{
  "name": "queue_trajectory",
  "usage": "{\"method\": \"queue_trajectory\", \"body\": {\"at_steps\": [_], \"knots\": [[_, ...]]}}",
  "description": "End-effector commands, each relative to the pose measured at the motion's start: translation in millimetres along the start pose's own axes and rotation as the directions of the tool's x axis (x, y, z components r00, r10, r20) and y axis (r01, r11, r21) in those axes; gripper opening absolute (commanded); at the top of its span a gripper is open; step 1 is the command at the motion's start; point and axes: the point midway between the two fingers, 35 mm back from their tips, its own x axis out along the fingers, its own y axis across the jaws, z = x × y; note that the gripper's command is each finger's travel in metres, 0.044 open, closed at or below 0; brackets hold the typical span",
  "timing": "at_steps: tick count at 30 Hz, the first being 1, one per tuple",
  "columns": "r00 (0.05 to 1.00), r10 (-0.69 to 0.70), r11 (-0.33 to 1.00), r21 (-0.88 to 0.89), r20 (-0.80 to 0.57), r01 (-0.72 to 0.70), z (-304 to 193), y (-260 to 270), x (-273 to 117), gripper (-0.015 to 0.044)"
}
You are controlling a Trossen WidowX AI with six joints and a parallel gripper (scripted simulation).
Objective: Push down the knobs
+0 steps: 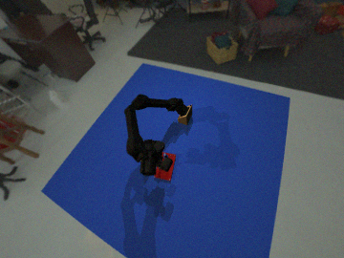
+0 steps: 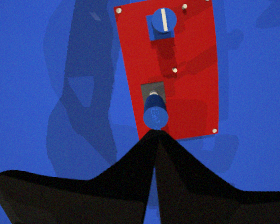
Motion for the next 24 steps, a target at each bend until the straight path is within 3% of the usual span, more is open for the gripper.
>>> {"method": "queue_trajectory", "body": {"at_steps": [1,24], "knots": [[1.000,0.005,1.000,-0.012,-0.005,-0.005,1,-1,2,0.0000],[1.000,0.005,1.000,-0.011,-0.005,-0.005,1,-1,21,0.0000]]}}
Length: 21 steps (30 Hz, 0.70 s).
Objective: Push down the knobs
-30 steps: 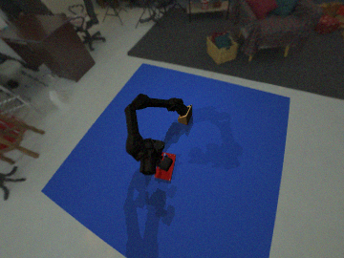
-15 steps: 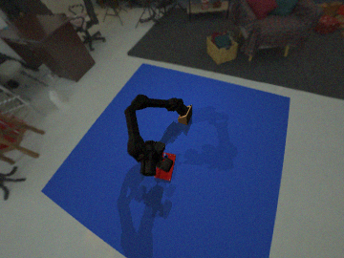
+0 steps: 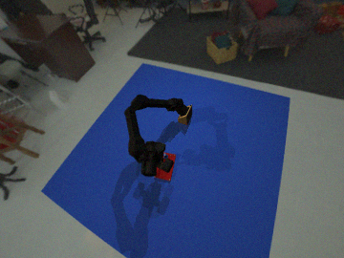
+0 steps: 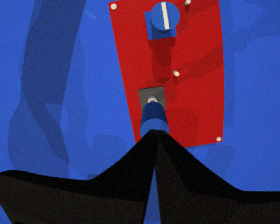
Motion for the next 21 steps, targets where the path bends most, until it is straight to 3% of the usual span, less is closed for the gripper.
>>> {"method": "queue_trajectory", "body": {"at_steps": [1,21], "knots": [[1.000,0.006,1.000,-0.007,-0.003,-0.006,0.2,0.6,1.4,0.0000],[1.000,0.006,1.000,-0.007,-0.003,-0.006,0.2,0.7,6.7,0.0000]]}}
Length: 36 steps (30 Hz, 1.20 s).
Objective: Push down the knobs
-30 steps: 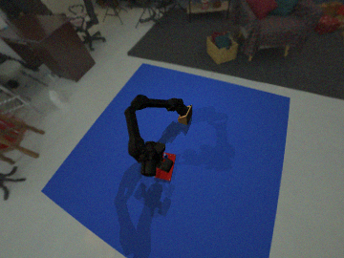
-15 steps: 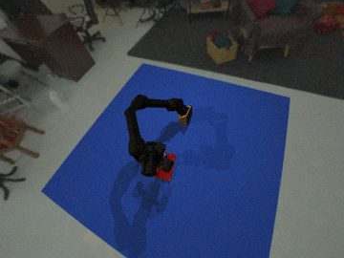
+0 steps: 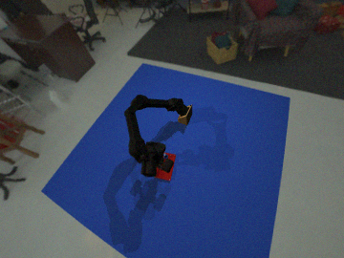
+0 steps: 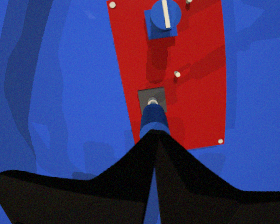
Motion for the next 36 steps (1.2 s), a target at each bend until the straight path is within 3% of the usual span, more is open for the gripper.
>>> {"method": "queue_trajectory", "body": {"at_steps": [1,36], "knots": [[1.000,0.006,1.000,-0.007,-0.002,-0.006,0,1,1,0.0000],[1.000,0.007,1.000,-0.007,-0.002,-0.007,0,1,11,0.0000]]}}
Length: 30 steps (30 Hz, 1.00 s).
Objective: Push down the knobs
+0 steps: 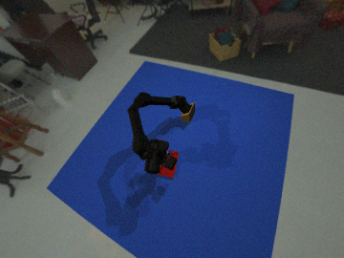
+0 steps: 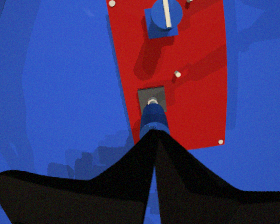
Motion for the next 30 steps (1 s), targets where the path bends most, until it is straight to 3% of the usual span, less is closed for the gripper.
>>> {"method": "queue_trajectory", "body": {"at_steps": [1,30], "knots": [[1.000,0.007,1.000,0.002,0.002,-0.007,0,2,9,0.0000],[1.000,0.007,1.000,0.002,0.002,-0.007,0,2,19,0.0000]]}}
